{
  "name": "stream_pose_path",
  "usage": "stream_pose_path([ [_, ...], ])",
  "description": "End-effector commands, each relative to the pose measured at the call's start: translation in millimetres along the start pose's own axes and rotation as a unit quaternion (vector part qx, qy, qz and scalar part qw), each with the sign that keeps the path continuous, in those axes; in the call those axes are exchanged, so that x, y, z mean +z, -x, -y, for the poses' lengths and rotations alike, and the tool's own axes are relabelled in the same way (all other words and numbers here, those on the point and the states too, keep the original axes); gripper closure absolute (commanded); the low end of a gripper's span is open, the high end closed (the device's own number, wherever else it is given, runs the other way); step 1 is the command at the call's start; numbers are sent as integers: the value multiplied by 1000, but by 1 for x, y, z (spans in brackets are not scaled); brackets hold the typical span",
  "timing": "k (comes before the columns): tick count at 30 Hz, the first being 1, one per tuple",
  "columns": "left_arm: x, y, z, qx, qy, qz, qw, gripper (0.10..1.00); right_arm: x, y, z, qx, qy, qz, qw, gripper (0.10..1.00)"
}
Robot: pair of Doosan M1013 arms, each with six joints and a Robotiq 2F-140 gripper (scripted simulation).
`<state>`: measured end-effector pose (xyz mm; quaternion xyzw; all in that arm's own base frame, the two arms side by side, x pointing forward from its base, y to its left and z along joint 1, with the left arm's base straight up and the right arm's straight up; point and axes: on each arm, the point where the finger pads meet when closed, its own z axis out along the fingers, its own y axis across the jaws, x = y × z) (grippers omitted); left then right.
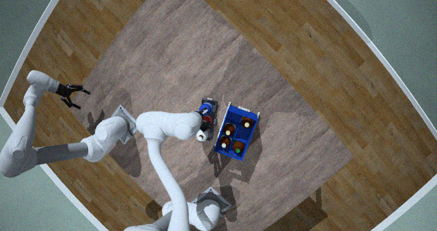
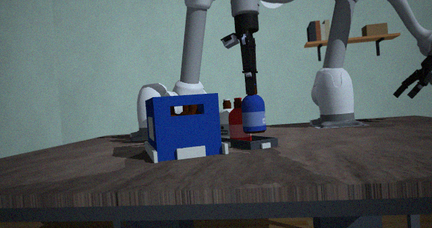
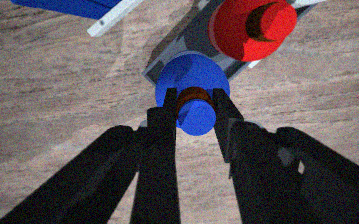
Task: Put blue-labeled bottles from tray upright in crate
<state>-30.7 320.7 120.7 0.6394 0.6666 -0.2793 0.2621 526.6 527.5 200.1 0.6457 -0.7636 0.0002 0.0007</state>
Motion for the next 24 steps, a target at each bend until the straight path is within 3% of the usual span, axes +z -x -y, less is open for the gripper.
stream_pose_path([
  [1,0,0,0,0,0,0,1000,98,-1,0,0,0,0,1,1000,999],
  [24,0,0,0,0,0,0,1000,98,-7,0,0,0,0,1,1000,999],
])
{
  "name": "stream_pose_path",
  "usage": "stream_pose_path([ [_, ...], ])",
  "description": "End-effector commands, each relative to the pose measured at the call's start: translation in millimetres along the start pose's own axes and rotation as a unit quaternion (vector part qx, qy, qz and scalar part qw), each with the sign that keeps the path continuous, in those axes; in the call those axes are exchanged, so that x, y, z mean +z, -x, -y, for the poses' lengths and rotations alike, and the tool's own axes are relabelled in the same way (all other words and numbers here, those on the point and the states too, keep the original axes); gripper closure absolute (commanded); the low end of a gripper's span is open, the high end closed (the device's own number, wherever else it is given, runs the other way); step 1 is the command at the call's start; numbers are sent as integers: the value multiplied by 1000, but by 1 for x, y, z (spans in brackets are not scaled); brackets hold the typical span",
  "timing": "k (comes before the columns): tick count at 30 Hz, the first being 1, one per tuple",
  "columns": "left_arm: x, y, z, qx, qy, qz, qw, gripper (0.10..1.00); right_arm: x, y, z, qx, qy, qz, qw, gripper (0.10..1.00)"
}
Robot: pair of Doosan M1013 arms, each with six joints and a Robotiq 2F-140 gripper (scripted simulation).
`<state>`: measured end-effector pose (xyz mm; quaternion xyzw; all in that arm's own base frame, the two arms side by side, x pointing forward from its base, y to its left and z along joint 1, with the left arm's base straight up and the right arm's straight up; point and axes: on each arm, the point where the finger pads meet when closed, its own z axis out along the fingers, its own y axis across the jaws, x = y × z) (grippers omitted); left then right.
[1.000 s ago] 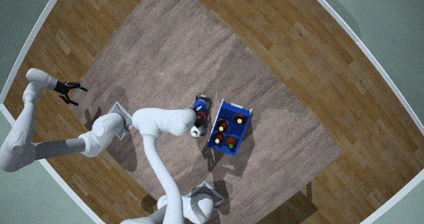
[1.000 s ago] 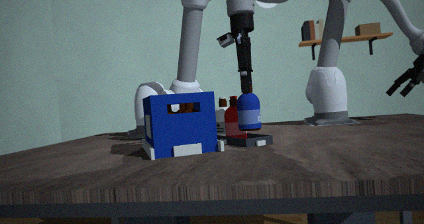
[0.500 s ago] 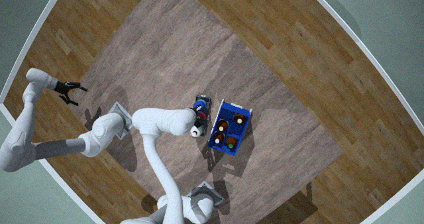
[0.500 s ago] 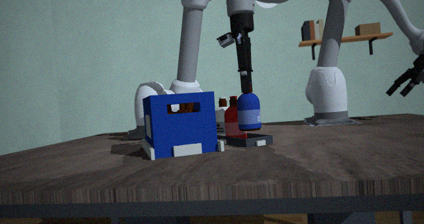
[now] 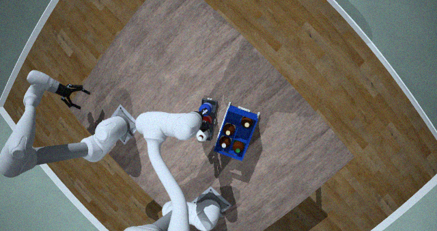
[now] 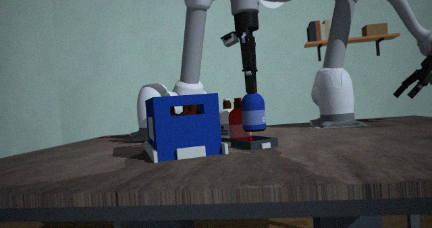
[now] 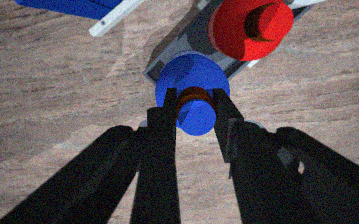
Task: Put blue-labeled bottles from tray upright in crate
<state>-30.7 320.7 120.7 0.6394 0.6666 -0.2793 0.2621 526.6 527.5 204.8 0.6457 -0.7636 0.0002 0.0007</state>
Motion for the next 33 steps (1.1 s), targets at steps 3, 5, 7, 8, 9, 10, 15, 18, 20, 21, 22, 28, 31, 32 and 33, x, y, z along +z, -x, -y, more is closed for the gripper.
stream_pose_path([
  [3,0,0,0,0,0,0,1000,98,-5,0,0,0,0,1,1000,999],
  [5,0,0,0,0,0,0,1000,98,-6,0,0,0,0,1,1000,999],
  [7,0,0,0,0,0,0,1000,98,-8,0,0,0,0,1,1000,999],
  [8,0,0,0,0,0,0,1000,98,-9,0,0,0,0,1,1000,999],
  [9,0,0,0,0,0,0,1000,98,-10,0,0,0,0,1,1000,999],
  [10,0,0,0,0,0,0,1000,98,-11,0,0,0,0,1,1000,999],
  [15,0,0,0,0,0,0,1000,98,-17,0,0,0,0,1,1000,999],
  [18,0,0,0,0,0,0,1000,98,-21,0,0,0,0,1,1000,999],
  [20,0,0,0,0,0,0,1000,98,-23,0,0,0,0,1,1000,999],
  [21,0,0,0,0,0,0,1000,98,-24,0,0,0,0,1,1000,999],
  [22,0,0,0,0,0,0,1000,98,-24,0,0,0,0,1,1000,999],
  [28,0,0,0,0,0,0,1000,98,-29,0,0,0,0,1,1000,999],
  [31,0,0,0,0,0,0,1000,98,-32,0,0,0,0,1,1000,999],
  [32,0,0,0,0,0,0,1000,98,-33,0,0,0,0,1,1000,999],
  [33,0,0,0,0,0,0,1000,98,-33,0,0,0,0,1,1000,999],
])
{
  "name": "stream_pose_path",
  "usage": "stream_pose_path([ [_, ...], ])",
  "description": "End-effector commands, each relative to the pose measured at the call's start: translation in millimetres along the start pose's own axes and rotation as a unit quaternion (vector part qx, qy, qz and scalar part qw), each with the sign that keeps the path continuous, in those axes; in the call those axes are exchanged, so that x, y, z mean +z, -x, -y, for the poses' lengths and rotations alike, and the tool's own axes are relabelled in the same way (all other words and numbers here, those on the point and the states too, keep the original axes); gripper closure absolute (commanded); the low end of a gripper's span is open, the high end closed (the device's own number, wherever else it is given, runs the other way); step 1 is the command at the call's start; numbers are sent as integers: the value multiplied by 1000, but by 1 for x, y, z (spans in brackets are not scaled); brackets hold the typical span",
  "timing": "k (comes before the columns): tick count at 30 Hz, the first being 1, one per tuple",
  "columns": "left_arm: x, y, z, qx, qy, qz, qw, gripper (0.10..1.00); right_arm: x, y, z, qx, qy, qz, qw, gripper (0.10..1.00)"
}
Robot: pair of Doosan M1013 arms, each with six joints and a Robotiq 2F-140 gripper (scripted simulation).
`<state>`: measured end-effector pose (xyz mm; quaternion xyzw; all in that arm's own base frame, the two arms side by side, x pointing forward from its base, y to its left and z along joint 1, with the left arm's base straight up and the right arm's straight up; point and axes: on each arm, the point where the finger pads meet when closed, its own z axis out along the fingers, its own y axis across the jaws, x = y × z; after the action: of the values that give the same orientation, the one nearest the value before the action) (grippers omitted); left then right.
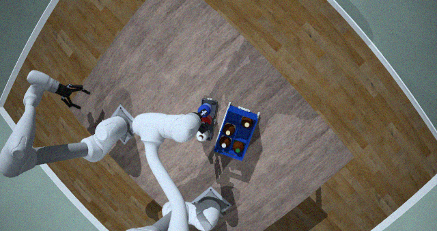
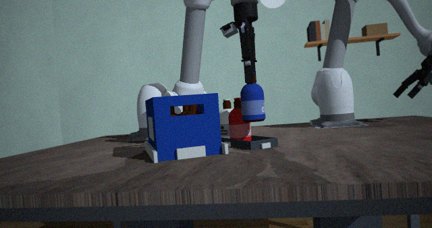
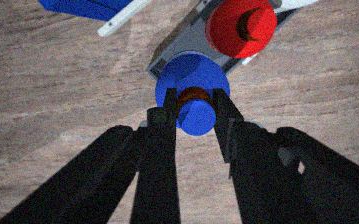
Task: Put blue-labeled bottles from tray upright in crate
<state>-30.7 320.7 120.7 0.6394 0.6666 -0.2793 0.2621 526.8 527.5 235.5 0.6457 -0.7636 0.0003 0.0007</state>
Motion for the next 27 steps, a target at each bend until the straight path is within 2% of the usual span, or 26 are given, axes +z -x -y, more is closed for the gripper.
stream_pose_path([
  [1,0,0,0,0,0,0,1000,98,-3,0,0,0,0,1,1000,999],
  [27,0,0,0,0,0,0,1000,98,-6,0,0,0,0,1,1000,999],
])
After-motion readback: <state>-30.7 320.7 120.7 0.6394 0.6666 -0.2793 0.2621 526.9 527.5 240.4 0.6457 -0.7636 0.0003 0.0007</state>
